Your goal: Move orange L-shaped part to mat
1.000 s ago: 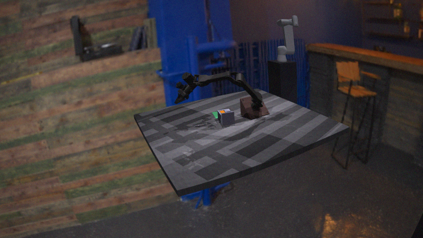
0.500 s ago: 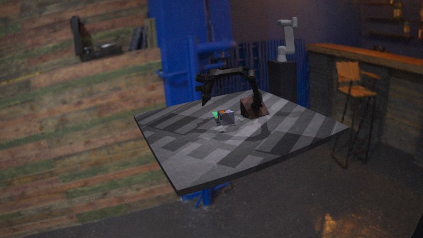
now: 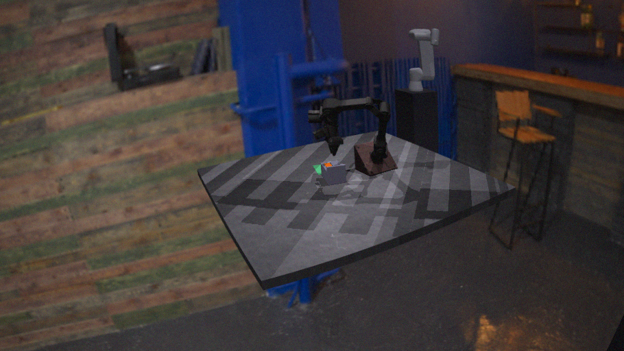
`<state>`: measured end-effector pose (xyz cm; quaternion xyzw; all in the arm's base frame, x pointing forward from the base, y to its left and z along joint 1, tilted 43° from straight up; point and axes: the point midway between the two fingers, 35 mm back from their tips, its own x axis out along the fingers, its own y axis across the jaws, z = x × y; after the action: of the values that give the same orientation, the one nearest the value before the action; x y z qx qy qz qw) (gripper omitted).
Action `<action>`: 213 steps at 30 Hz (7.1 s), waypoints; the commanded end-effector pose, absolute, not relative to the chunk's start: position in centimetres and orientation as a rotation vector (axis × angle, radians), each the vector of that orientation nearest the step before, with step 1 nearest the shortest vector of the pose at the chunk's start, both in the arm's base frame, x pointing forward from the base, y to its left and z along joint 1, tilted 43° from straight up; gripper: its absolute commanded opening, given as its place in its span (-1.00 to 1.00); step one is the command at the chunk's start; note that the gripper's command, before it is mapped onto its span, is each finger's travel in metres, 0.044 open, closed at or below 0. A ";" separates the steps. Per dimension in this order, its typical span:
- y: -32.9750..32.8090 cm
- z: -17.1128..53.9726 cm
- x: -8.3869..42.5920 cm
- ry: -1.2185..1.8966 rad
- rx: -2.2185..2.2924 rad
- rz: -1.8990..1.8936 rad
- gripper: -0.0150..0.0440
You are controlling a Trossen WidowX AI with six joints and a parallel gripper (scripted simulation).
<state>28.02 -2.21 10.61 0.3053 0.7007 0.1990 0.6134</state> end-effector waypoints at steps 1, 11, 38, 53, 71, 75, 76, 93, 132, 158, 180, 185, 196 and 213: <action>-1.7 10.2 27.6 1.625 0.695 0.472 0.12; 2.9 5.4 27.0 1.624 0.697 0.475 0.12; 5.4 2.8 26.7 1.623 0.698 0.476 0.12; 5.4 3.2 26.8 1.619 0.695 0.482 0.12; -1.9 10.6 27.5 1.625 0.696 0.472 0.12; -2.1 10.8 27.5 1.625 0.696 0.472 0.12; -2.1 10.8 27.5 1.625 0.696 0.472 0.12; -1.9 10.5 27.6 1.619 0.705 0.464 0.12; -7.7 5.7 27.3 0.806 -0.499 1.462 0.46; -4.4 2.1 27.0 0.805 -0.500 1.461 0.46; -2.5 0.2 26.8 0.802 -0.508 1.466 0.28; -2.5 0.2 26.8 0.802 -0.508 1.466 -0.03; -2.5 0.2 26.8 0.802 -0.508 1.466 -0.48; -3.7 1.4 26.9 0.804 -0.502 1.463 -0.49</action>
<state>26.71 -3.21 0.90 -0.2171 0.3550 0.6433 0.6426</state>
